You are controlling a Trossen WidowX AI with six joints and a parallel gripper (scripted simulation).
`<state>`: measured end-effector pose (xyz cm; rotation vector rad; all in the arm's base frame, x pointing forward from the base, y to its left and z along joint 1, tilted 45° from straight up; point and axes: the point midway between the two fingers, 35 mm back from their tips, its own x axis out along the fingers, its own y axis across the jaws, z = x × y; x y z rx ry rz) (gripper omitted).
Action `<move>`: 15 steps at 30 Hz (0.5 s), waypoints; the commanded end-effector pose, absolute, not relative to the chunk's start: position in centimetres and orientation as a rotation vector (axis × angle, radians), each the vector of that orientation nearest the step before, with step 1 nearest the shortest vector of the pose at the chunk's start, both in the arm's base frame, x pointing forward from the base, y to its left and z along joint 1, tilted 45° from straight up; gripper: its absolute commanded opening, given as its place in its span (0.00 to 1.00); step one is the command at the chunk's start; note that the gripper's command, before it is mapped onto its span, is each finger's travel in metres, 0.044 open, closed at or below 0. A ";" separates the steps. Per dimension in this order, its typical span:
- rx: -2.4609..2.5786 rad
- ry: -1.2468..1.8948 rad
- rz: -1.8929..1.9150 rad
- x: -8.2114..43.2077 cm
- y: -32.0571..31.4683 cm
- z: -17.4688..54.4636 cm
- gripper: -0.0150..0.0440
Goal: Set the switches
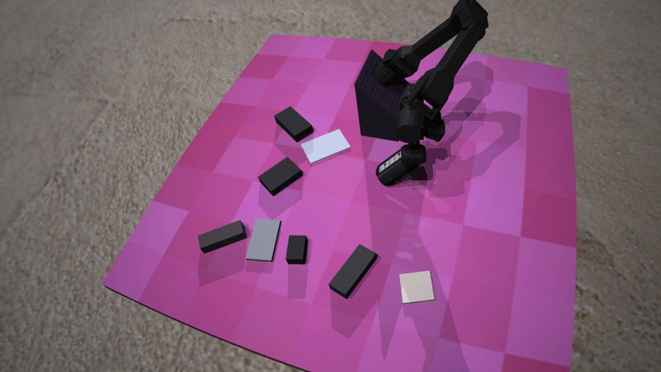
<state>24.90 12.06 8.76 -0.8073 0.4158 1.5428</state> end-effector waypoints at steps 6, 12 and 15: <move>-0.817 0.426 1.537 25.2 11.1 8.3 0.83; -0.817 0.426 1.537 25.3 10.6 8.1 0.83; -0.817 0.426 1.537 25.4 10.4 8.0 0.83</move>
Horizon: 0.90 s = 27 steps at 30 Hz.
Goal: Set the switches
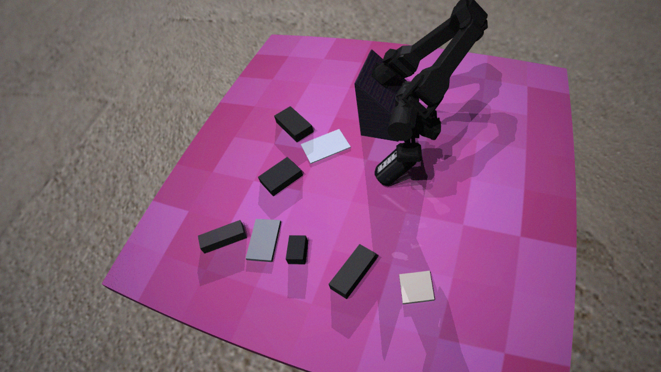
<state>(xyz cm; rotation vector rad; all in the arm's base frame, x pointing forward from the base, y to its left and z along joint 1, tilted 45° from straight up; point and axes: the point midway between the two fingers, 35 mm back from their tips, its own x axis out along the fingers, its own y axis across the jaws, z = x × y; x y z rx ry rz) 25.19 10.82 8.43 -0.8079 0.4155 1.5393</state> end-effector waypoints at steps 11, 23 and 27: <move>-0.817 0.426 1.537 25.6 9.6 7.6 0.83; -0.818 0.427 1.537 25.8 8.7 7.2 0.83; -0.818 0.427 1.536 25.9 8.4 7.0 0.83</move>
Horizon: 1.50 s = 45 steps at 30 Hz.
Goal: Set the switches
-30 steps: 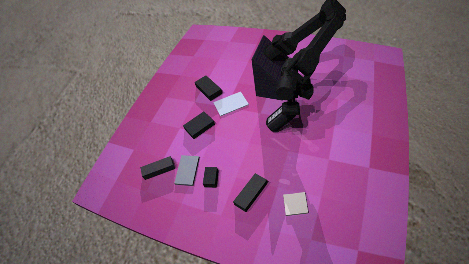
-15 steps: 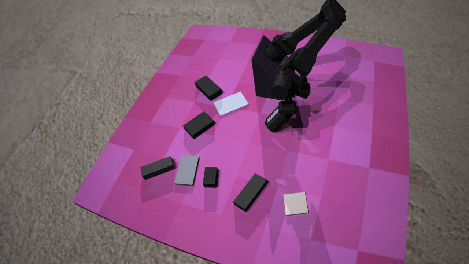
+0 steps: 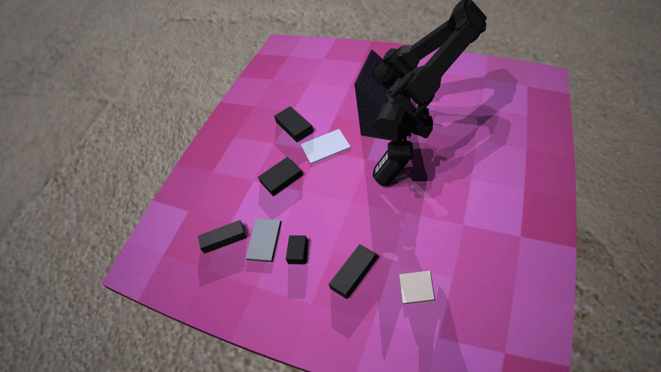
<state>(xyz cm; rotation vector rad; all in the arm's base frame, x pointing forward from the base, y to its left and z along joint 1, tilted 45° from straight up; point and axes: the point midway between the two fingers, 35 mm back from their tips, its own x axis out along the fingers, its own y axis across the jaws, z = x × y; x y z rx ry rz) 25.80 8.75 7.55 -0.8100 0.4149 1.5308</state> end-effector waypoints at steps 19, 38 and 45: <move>-0.819 0.428 1.536 26.2 7.2 6.1 0.83; -0.819 0.428 1.536 26.4 6.5 5.6 0.83; -0.819 0.428 1.536 26.5 6.4 5.5 0.83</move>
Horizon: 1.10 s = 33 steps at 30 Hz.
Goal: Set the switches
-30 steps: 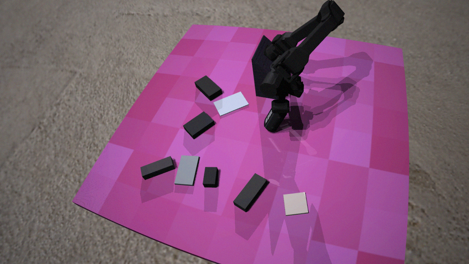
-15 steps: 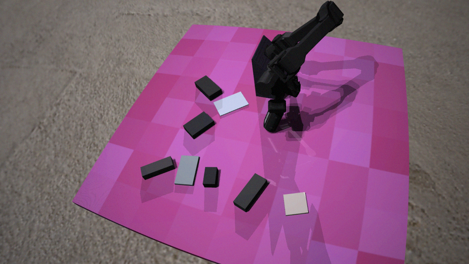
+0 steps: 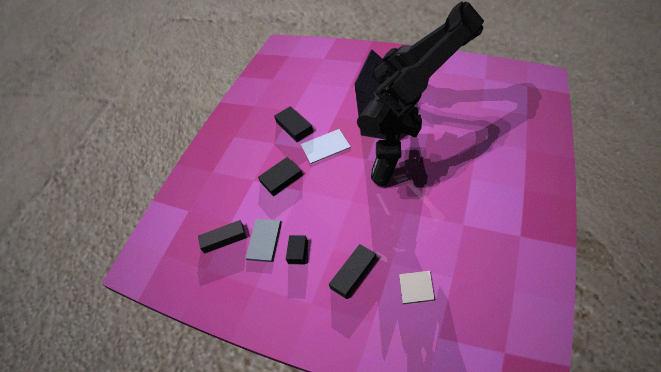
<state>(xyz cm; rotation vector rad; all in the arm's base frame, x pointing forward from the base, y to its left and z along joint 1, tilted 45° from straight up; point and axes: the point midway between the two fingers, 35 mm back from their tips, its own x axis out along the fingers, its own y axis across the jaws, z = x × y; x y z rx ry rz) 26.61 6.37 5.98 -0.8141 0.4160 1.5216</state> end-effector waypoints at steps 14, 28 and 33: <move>-0.820 0.428 1.536 26.9 5.6 5.2 0.83; -0.820 0.429 1.536 27.2 4.6 4.4 0.83; -0.820 0.429 1.536 27.3 4.3 4.1 0.83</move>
